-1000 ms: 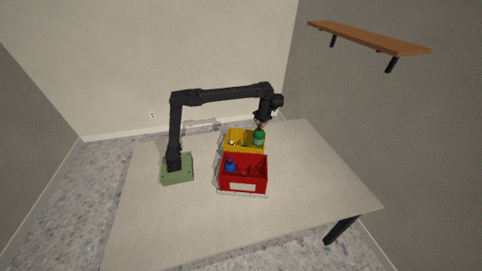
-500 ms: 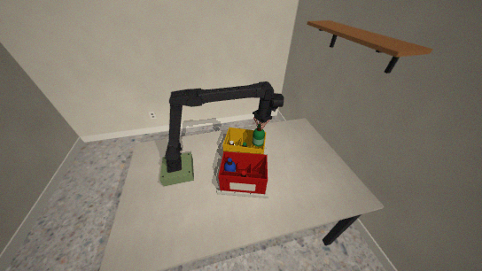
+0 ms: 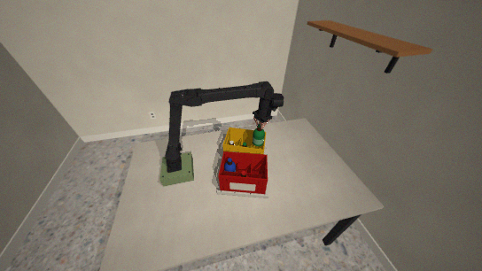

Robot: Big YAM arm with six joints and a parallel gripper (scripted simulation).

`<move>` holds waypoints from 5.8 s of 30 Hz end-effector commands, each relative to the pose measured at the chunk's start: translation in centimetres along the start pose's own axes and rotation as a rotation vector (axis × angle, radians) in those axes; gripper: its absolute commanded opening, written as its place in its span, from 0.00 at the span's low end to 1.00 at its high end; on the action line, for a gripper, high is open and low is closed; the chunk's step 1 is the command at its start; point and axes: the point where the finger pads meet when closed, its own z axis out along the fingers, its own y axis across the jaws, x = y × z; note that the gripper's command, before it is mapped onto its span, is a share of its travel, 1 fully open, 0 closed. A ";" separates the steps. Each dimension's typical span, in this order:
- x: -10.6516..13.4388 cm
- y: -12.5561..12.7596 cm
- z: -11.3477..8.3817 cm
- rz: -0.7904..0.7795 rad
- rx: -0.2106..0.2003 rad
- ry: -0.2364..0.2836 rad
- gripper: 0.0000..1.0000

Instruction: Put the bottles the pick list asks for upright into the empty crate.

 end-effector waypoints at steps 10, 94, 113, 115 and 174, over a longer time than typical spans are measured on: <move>-0.7 0.1 -7.3 0.005 0.076 -0.128 0.00; 1.2 0.4 -3.9 -0.005 0.050 -0.081 0.00; 0.5 0.3 -2.7 -0.005 0.060 -0.098 0.00; 0.8 0.5 -1.7 -0.005 0.050 -0.083 0.00; 0.1 0.5 3.5 0.002 0.050 -0.084 0.00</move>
